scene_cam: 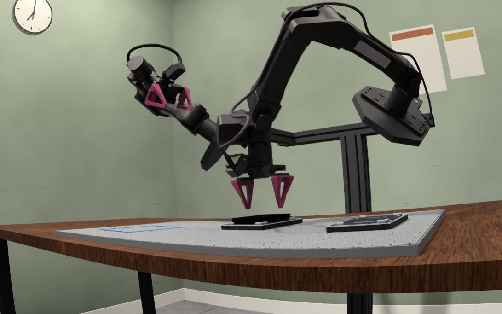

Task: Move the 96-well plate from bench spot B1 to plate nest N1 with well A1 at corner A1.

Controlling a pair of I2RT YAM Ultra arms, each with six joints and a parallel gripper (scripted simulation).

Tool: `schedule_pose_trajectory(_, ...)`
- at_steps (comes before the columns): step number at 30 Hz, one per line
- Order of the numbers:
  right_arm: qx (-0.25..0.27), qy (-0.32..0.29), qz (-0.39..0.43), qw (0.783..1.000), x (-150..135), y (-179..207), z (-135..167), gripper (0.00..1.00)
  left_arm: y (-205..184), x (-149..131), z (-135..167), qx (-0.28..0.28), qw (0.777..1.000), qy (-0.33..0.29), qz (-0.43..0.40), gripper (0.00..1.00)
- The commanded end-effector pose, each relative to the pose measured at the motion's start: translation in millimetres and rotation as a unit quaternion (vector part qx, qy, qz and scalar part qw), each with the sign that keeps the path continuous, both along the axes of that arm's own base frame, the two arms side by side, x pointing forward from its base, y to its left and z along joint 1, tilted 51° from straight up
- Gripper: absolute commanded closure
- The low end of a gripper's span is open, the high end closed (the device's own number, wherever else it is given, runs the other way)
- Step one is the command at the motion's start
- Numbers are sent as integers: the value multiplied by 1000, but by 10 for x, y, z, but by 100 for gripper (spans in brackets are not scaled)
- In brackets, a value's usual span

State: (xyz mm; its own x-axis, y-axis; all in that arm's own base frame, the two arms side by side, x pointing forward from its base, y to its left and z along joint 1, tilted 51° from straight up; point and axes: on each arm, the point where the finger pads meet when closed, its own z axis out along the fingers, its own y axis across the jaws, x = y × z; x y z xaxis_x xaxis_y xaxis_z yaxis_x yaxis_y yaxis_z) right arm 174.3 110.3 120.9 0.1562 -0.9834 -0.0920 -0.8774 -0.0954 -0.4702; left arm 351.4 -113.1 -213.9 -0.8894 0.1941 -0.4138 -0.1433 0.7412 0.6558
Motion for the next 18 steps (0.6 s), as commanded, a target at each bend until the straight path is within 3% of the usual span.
schedule_pose_trajectory(1,10,0,8,1000,-35,43,22,0,40,-10,-58,7,1000,0,-11,0)
schedule_pose_trajectory(18,10,0,8,1000,-35,43,22,0,104,97,-163,4,1000,-4,-14,0)
